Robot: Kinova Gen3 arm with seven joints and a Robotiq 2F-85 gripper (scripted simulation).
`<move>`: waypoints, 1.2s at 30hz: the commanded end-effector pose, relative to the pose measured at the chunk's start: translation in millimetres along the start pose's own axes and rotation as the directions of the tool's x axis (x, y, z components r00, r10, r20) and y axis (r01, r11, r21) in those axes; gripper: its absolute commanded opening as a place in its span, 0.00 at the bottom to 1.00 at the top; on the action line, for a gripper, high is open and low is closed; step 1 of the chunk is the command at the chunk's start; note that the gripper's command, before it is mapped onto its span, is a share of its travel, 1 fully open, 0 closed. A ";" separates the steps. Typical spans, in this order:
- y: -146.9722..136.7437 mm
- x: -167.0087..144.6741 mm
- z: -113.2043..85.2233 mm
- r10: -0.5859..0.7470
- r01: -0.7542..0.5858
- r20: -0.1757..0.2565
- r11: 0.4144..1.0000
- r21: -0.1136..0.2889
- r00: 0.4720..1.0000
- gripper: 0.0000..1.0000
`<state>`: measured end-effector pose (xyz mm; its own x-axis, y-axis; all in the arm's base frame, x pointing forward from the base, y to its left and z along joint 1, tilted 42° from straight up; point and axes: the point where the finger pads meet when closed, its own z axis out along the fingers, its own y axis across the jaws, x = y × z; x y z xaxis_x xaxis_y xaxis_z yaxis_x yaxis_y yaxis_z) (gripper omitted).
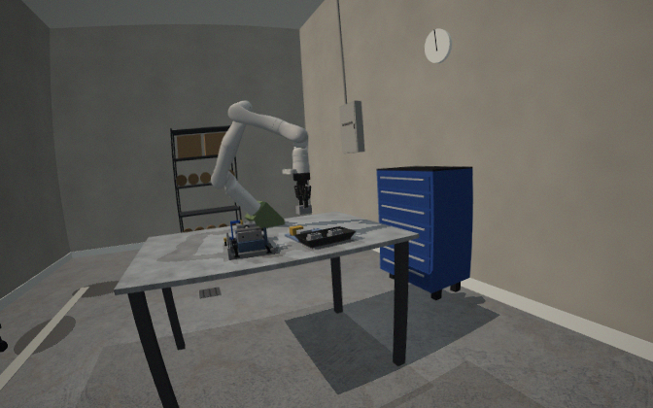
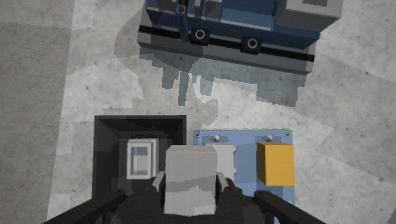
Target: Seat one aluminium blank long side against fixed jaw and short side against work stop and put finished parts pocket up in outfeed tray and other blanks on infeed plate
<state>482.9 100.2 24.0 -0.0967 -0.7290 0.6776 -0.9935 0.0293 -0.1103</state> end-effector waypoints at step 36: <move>-3.6 268.9 8.6 0.154 -0.154 0.018 0.988 -0.021 0.988 0.00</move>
<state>460.5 -102.6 199.8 -0.2476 -0.7266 0.6409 -0.9680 0.1570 -0.1960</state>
